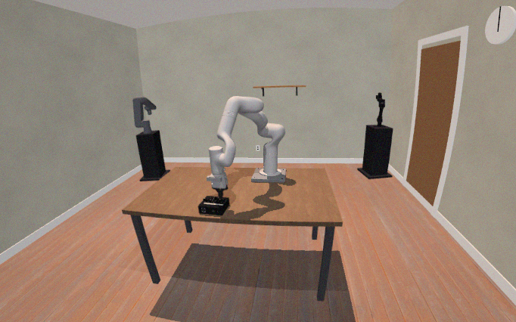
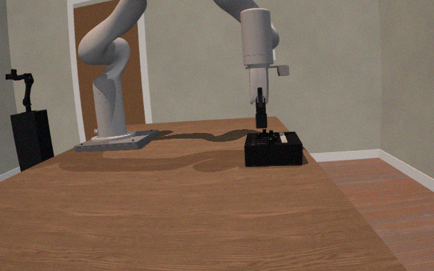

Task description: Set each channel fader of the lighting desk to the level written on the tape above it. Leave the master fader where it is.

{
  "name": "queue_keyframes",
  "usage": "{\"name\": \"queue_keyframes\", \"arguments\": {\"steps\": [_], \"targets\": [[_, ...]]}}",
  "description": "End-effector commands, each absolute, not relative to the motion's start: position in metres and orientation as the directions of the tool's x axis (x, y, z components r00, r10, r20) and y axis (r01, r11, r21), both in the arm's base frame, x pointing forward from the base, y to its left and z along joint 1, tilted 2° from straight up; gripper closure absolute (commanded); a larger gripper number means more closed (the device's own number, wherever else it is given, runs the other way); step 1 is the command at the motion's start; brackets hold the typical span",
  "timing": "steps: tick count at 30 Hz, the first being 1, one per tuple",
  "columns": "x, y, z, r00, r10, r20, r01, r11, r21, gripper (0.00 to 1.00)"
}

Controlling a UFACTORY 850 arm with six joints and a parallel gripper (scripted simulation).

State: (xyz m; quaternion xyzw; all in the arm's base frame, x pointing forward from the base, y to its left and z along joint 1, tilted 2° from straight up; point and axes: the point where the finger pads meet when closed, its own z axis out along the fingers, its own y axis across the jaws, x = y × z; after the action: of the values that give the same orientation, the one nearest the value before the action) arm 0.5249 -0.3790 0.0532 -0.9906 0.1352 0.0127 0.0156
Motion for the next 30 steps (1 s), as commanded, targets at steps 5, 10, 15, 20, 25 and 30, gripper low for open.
{"name": "queue_keyframes", "arguments": {"steps": [5, 10, 15, 20, 25, 30], "targets": [[0.5257, -0.3794, 0.0511, 0.963, -0.268, -0.027, -0.268, -0.963, -0.027, 1.00], [0.5257, -0.3794, 0.0495, 0.963, -0.268, -0.027, -0.268, -0.963, -0.027, 1.00], [0.5257, -0.3793, 0.0487, 0.963, -0.268, -0.027, -0.268, -0.963, -0.027, 1.00], [0.5257, -0.3793, 0.0486, 0.963, -0.268, -0.027, -0.268, -0.963, -0.027, 1.00], [0.5257, -0.3793, 0.0486, 0.963, -0.268, -0.027, -0.268, -0.963, -0.027, 1.00], [0.5257, -0.3793, 0.0486, 0.963, -0.268, -0.027, -0.268, -0.963, -0.027, 1.00]]}}
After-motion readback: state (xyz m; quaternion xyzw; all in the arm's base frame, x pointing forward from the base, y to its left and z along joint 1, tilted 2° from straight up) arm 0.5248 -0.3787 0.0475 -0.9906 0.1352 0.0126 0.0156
